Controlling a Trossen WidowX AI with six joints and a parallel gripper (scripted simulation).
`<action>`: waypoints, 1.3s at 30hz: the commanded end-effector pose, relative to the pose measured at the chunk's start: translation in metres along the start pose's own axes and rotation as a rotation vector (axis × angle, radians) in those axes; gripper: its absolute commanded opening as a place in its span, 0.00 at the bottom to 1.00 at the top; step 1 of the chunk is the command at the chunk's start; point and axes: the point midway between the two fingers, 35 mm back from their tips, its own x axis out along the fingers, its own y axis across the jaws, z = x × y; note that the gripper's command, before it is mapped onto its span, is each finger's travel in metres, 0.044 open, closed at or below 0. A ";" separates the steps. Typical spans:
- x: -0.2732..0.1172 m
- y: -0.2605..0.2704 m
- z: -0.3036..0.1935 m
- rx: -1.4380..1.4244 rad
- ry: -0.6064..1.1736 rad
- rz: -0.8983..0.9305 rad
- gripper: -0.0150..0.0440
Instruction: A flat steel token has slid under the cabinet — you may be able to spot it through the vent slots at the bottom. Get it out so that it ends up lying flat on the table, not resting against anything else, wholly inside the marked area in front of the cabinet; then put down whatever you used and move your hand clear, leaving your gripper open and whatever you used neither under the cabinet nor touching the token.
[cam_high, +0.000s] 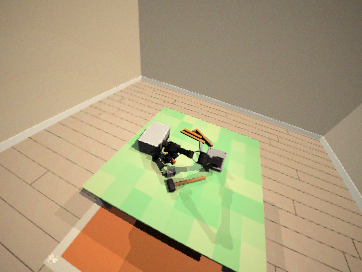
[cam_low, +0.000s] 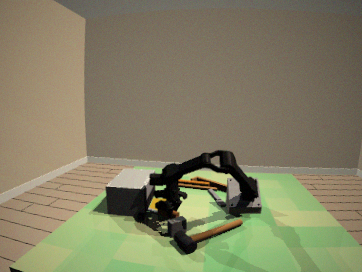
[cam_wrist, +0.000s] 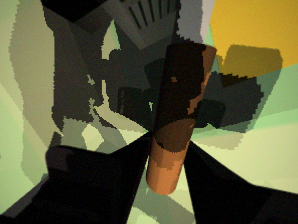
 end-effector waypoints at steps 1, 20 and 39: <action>0.001 -0.009 0.000 0.001 -0.003 -0.013 0.25; 0.001 -0.029 0.000 0.001 -0.003 -0.014 0.25; 0.001 -0.042 0.000 0.002 -0.003 -0.014 0.25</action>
